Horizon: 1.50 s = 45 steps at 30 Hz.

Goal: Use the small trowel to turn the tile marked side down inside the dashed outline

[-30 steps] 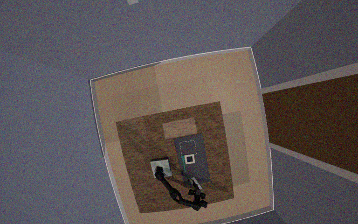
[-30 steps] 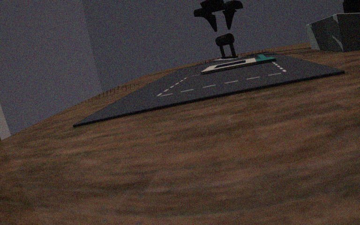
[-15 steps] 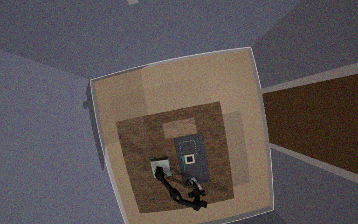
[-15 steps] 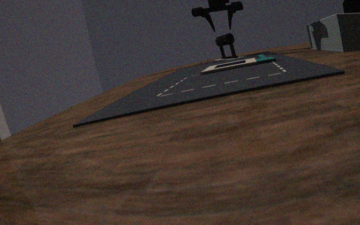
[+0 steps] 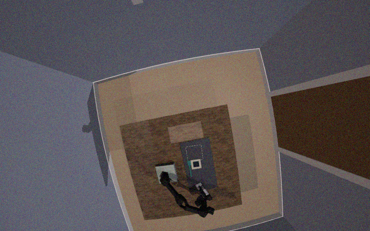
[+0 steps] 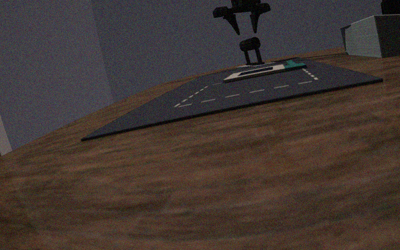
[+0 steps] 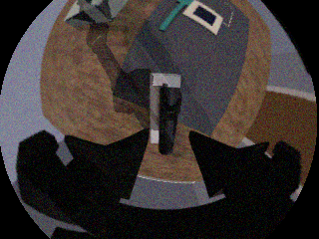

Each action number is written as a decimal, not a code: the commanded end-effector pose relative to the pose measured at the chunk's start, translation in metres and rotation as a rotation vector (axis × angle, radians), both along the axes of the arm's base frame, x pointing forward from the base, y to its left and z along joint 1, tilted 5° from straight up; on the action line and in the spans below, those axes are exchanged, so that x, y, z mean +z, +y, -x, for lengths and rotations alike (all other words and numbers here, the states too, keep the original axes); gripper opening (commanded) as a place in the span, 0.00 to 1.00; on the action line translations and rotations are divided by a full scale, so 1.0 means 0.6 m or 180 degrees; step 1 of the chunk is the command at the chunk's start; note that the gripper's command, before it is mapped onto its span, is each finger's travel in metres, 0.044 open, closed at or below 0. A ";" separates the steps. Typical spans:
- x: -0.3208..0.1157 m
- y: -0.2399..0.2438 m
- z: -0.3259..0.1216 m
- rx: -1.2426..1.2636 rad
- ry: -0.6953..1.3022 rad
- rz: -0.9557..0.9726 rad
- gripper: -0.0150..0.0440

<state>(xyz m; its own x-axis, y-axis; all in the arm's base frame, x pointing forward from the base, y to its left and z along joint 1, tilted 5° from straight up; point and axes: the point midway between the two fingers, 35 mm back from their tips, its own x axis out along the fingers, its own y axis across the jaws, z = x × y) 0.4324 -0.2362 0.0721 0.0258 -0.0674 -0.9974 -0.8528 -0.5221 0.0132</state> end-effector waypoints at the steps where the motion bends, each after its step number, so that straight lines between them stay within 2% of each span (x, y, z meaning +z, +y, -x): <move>1: -0.001 0.000 -0.002 0.0060 -0.0011 -0.0009 0.71; 29: -0.072 -0.008 -0.005 0.0053 0.0129 -0.0086 0.71; 34: -0.072 -0.008 -0.005 0.0053 0.0129 -0.0086 0.49; 45: -0.072 -0.008 -0.005 0.0053 0.0129 -0.0086 0.47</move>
